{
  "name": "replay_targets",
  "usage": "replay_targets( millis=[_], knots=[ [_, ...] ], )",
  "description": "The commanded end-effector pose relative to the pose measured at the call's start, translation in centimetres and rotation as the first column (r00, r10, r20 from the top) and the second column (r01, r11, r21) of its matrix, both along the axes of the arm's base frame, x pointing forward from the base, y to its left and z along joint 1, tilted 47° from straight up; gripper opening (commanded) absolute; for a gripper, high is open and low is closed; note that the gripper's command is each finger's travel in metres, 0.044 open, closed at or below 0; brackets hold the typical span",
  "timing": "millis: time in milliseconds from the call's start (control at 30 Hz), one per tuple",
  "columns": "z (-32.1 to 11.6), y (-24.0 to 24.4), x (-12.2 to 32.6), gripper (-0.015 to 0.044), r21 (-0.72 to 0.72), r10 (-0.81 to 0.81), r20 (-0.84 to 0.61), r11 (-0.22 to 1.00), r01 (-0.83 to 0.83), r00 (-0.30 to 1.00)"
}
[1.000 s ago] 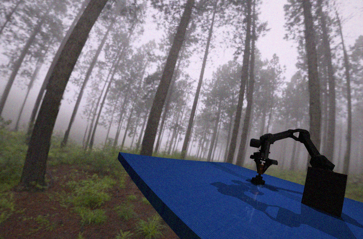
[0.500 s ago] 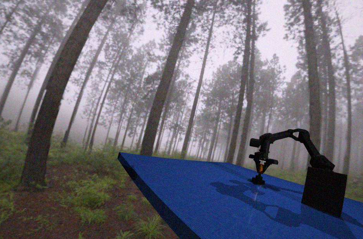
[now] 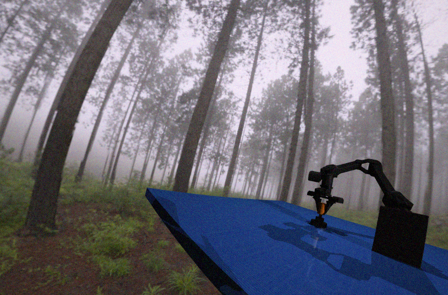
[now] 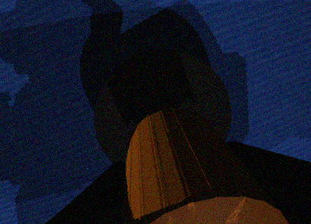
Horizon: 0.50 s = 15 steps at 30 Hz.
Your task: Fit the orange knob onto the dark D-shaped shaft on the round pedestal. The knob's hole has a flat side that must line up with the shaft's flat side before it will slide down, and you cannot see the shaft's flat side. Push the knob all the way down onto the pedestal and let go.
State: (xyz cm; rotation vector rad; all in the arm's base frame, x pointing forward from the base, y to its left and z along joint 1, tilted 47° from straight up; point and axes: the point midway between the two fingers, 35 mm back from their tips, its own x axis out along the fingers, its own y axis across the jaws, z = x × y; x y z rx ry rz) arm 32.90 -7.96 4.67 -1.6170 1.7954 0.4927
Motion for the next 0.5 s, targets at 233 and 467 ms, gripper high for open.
replay_targets(
  millis=[233,467],
  knots=[
    [0.00,-0.27,0.10,0.0000,-0.001,0.004,0.002,1.000,-0.004,1.000],
    [-0.09,-0.18,0.06,0.0000,-0.001,0.004,0.002,1.000,-0.004,1.000]
  ],
)
